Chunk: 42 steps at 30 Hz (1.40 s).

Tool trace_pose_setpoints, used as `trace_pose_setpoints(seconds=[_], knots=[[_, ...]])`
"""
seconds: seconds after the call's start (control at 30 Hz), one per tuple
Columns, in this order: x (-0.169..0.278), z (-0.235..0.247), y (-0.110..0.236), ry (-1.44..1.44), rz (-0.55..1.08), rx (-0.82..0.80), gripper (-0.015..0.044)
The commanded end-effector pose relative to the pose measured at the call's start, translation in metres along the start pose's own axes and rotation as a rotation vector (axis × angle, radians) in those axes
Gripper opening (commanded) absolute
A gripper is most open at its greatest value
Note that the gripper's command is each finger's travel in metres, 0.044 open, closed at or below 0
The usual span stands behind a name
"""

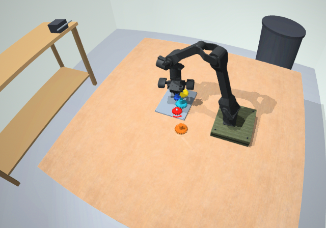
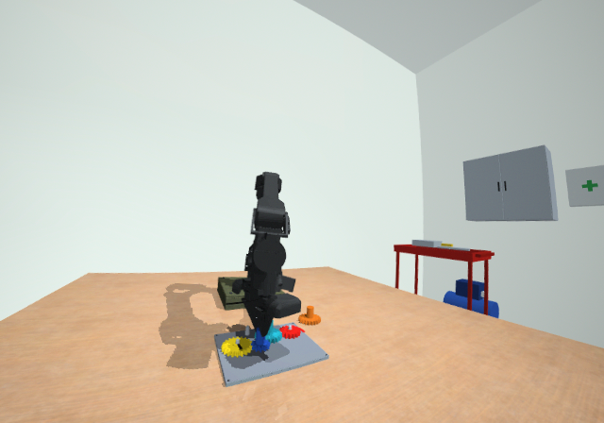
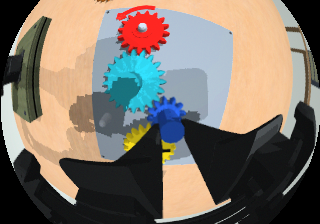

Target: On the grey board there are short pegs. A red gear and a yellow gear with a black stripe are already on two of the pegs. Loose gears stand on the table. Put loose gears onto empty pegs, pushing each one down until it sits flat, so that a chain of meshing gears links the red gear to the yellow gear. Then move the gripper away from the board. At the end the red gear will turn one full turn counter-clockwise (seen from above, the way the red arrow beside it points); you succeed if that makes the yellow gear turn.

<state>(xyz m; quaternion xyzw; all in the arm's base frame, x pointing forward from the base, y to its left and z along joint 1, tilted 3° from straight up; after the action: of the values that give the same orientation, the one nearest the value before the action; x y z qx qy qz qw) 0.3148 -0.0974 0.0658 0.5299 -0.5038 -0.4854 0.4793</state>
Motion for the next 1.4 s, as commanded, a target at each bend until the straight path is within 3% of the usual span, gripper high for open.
trace_pose_setpoints(seconds=[0.0, 0.13, 0.33, 0.77, 0.8, 0.93, 1.13, 1.37], knots=[[0.000, -0.001, -0.001, -0.091, -0.002, 0.000, 0.0000], [-0.001, -0.001, -0.001, -0.080, -0.002, 0.000, 0.0000], [-0.001, -0.001, 0.000, -0.005, -0.002, 0.000, 0.0140], [0.000, 0.000, 0.048, 0.159, -0.002, 0.000, 0.0140], [0.000, -0.001, 0.042, 0.130, 0.002, 0.003, 0.0166], [-0.001, 0.003, 0.087, 0.130, 0.003, 0.003, 0.0271], [-0.001, 0.003, 0.090, 0.130, 0.003, 0.003, 0.0429], [-0.001, 0.003, 0.090, 0.130, 0.003, 0.003, 0.0440]])
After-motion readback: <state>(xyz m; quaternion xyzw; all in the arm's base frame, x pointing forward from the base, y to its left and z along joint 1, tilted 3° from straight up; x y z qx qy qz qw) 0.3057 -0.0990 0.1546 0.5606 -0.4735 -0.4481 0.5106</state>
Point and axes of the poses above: the point midway between the two fingers, 35 mm back from their tips, its own y axis back along the fingers, its own z axis across the jaws, x = y × z, the point moved 2 cm from there along y, back along the fingers, and after that the axes turned 10 degrees about -y, right-handed, at the moved point
